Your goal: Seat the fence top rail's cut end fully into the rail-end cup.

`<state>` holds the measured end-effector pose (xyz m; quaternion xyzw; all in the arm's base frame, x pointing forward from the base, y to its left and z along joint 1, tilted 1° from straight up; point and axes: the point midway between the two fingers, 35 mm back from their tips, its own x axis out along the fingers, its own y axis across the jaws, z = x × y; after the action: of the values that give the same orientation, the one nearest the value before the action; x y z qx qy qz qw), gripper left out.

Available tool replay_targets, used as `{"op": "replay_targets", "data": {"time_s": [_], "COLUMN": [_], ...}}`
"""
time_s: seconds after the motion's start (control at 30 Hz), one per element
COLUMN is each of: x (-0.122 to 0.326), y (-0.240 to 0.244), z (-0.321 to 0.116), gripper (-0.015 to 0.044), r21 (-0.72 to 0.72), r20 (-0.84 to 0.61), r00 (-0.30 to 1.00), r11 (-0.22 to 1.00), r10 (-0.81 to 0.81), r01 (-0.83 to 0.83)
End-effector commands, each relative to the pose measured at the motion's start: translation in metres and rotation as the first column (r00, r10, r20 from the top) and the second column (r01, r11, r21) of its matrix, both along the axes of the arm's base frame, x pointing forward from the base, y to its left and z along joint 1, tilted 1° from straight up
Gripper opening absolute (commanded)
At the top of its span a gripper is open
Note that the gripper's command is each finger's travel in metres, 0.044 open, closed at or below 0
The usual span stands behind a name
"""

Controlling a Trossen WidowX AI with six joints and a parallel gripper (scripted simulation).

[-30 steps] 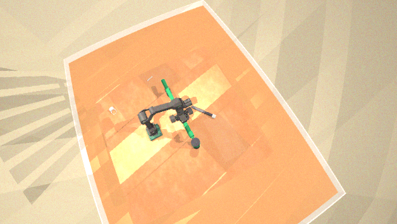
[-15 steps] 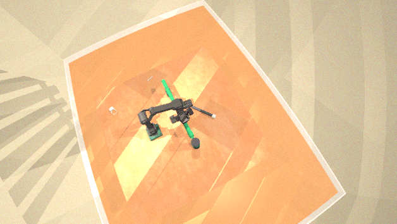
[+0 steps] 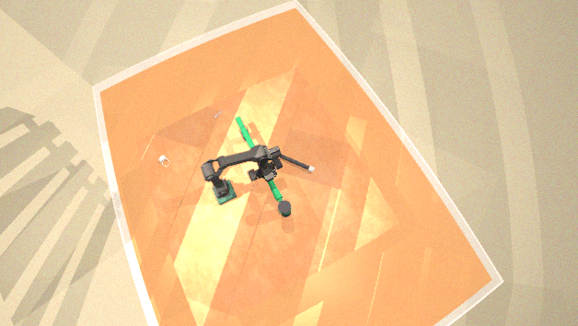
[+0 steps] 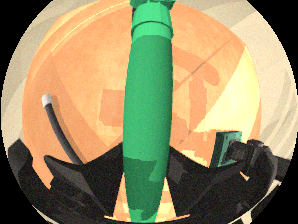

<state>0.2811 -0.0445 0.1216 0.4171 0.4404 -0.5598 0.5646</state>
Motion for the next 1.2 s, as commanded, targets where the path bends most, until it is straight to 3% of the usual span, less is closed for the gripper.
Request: {"op": "replay_targets", "data": {"time_s": [0.0, 1.07, 1.17], "x": [0.003, 0.001, 0.001], "y": [-0.005, -0.013, -0.013], "z": [0.004, 0.002, 0.002], "gripper": [0.0, 0.0, 0.0079], "r21": [-0.01, -0.001, -0.001], "r20": [0.009, -0.009, -0.009], "r00": [1.0, 1.0, 1.0], "r11": [1.0, 1.0, 1.0], "r10": [0.002, 0.001, 0.001], "r01": [-0.002, -0.001, -0.001]}}
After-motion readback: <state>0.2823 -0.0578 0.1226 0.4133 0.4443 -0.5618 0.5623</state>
